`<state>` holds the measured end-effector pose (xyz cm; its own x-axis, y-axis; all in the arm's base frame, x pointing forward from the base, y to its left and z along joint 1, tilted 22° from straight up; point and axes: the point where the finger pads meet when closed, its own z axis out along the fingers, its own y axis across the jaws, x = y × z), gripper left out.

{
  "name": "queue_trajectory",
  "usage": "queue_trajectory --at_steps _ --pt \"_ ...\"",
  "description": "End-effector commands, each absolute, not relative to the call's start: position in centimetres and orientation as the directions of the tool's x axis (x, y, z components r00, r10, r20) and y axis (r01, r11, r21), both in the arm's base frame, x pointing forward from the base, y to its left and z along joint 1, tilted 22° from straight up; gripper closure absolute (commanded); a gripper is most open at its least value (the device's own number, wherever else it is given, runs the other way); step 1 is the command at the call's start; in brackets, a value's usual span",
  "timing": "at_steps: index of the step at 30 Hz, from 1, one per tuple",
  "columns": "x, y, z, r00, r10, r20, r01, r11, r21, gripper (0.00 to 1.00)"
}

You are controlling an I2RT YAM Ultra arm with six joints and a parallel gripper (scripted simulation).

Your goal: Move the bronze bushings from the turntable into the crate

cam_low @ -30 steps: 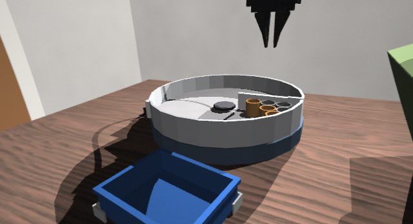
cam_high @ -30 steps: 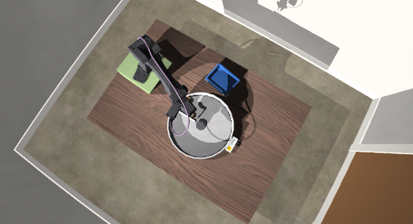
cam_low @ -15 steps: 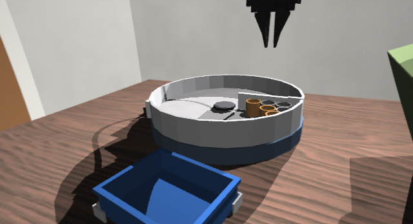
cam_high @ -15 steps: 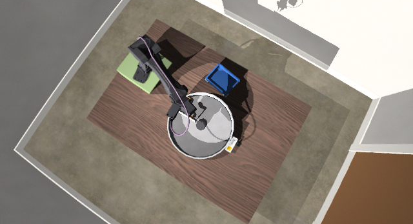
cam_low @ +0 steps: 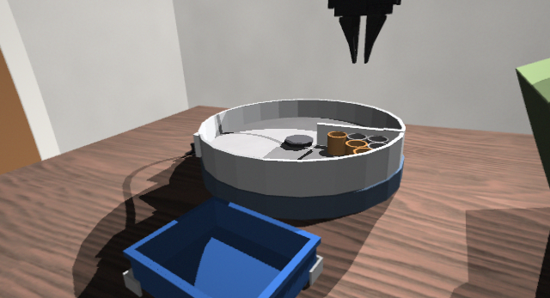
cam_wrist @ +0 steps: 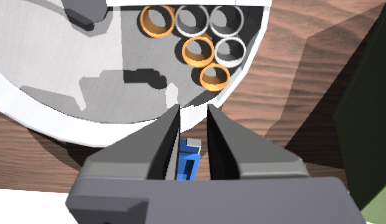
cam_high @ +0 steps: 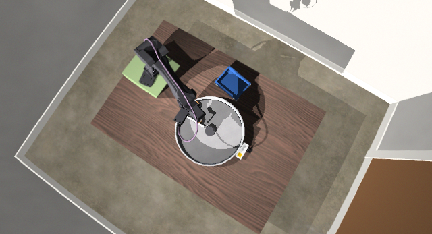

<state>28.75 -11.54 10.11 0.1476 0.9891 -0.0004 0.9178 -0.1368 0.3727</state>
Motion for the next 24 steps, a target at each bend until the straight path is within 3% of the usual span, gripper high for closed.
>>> queue_trajectory --at_steps 1,7,14,24 --pt "28.6 -12.4 11.4 0.175 0.984 -0.029 0.904 -0.149 0.4 0.82" --pt "28.8 -12.3 11.1 0.174 0.984 -0.03 0.902 -0.147 0.405 0.85" --pt "32.7 -10.8 1.0 0.158 0.987 -0.017 0.923 -0.141 0.357 0.85" --pt "34.3 -11.7 2.1 0.171 0.985 -0.026 0.903 -0.146 0.403 0.85"
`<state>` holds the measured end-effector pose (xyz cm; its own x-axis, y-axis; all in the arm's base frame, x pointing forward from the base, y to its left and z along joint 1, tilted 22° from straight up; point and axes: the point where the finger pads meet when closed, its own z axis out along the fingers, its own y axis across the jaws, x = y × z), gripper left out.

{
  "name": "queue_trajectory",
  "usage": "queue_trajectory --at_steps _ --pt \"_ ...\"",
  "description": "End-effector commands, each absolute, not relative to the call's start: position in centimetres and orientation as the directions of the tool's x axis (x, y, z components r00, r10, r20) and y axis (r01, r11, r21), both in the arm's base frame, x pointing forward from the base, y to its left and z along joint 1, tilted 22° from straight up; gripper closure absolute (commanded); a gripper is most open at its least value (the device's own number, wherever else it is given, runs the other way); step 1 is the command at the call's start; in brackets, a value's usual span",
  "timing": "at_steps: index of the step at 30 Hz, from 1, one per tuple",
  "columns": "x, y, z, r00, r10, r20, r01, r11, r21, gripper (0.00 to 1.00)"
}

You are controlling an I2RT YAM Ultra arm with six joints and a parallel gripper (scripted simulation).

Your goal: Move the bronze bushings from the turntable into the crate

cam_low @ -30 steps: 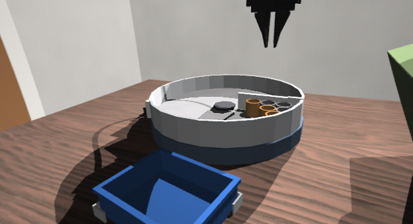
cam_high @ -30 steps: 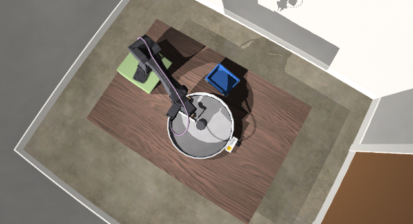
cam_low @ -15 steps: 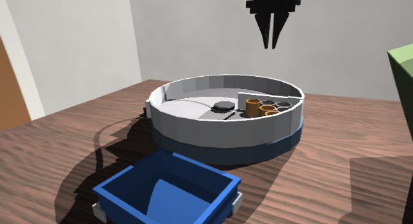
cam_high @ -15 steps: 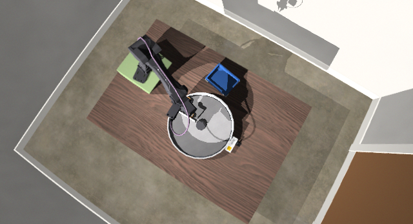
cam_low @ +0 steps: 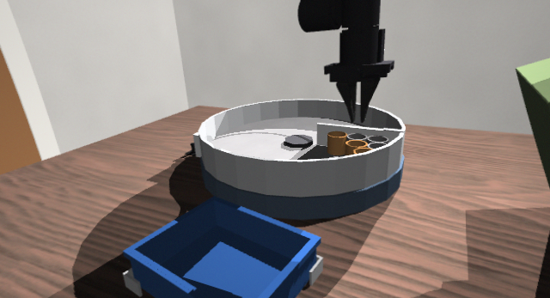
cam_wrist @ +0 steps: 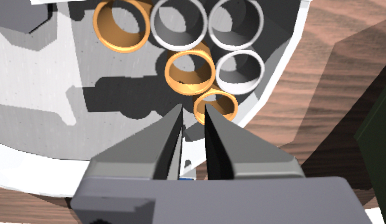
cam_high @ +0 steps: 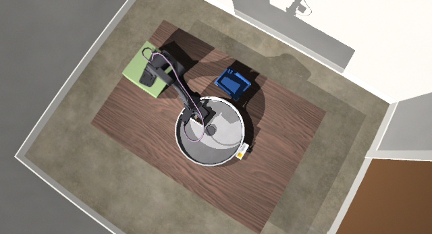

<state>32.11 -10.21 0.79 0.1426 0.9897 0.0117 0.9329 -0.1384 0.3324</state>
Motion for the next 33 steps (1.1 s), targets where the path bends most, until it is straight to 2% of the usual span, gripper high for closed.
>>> queue_trajectory --at_steps 1,33 --pt "34.27 -11.73 2.12 0.171 0.985 -0.026 0.903 -0.146 0.403 0.85" --pt "33.87 -11.5 1.89 0.169 0.985 -0.021 0.914 -0.148 0.378 0.85"
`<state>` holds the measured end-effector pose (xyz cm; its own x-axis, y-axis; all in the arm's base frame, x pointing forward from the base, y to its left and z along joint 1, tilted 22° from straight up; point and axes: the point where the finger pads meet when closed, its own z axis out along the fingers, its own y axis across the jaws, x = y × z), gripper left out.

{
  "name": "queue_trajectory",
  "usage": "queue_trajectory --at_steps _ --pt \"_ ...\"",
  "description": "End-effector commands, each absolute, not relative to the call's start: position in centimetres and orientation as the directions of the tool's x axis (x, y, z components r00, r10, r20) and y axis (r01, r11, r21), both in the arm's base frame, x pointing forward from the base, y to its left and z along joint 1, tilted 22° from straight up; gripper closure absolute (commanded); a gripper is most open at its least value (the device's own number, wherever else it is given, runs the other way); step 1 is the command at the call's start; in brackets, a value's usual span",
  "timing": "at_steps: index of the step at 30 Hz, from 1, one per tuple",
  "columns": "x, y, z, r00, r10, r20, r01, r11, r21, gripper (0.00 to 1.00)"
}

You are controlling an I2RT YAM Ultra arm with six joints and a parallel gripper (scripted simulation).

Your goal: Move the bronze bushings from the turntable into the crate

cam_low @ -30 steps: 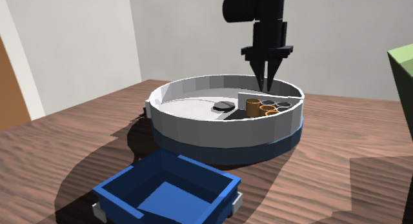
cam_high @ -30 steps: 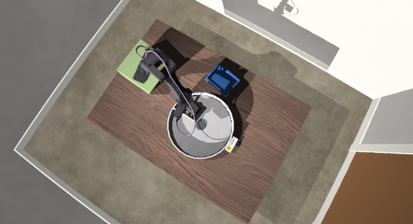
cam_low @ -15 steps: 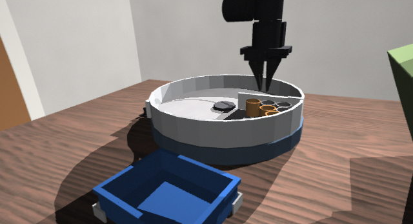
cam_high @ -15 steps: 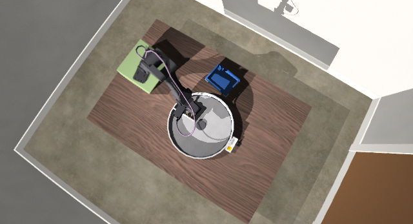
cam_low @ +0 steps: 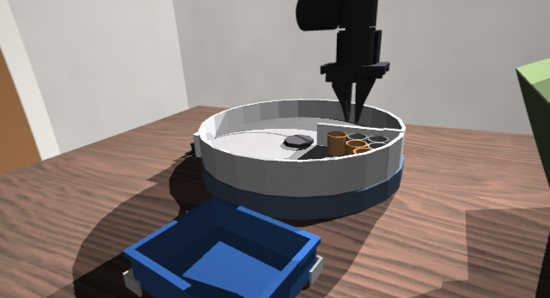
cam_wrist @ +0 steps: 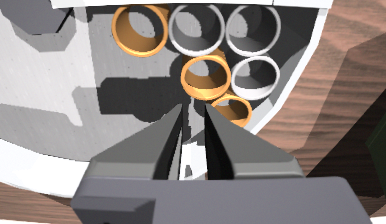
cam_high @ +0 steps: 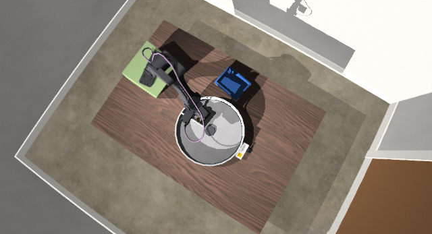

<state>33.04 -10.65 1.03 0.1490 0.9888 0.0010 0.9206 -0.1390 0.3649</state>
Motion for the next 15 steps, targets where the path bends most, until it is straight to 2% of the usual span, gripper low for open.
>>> queue_trajectory --at_steps 1,15 --pt "34.03 -11.53 2.27 0.168 0.985 -0.023 0.91 -0.146 0.388 0.85" --pt "34.34 -11.62 2.41 0.167 0.986 -0.026 0.906 -0.143 0.398 0.85"
